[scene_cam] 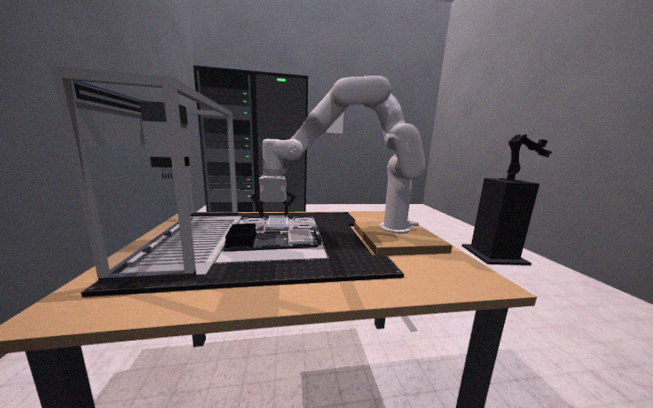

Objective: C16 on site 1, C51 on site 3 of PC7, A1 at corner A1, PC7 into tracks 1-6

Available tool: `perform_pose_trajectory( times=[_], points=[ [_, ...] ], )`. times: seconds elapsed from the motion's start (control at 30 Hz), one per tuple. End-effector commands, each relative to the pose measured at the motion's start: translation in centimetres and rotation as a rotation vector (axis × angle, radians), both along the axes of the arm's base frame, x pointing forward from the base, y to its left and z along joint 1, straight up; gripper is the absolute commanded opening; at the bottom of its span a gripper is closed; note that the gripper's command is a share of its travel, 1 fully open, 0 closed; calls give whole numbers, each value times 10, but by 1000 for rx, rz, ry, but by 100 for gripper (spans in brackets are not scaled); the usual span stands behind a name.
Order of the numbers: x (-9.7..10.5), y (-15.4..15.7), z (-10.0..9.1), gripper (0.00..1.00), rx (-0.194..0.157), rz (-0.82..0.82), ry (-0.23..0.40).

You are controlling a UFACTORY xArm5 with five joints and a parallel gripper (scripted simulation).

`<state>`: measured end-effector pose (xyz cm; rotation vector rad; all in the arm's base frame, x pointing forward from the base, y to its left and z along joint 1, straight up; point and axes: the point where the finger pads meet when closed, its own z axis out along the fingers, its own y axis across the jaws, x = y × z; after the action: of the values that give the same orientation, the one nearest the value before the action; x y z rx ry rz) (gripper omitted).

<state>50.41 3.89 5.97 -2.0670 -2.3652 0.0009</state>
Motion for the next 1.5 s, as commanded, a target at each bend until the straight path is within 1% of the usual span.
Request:
perform_pose_trajectory(
  times=[0.0,0.83,1.17,1.47],
  points=[
    [1,0,-5,100,-2,0,-4],
    [1,0,-43,100,-2,0,-3],
    [1,0,-43,100,-2,0,-3],
    [1,0,-49,100,-2,0,-3]
  ],
)
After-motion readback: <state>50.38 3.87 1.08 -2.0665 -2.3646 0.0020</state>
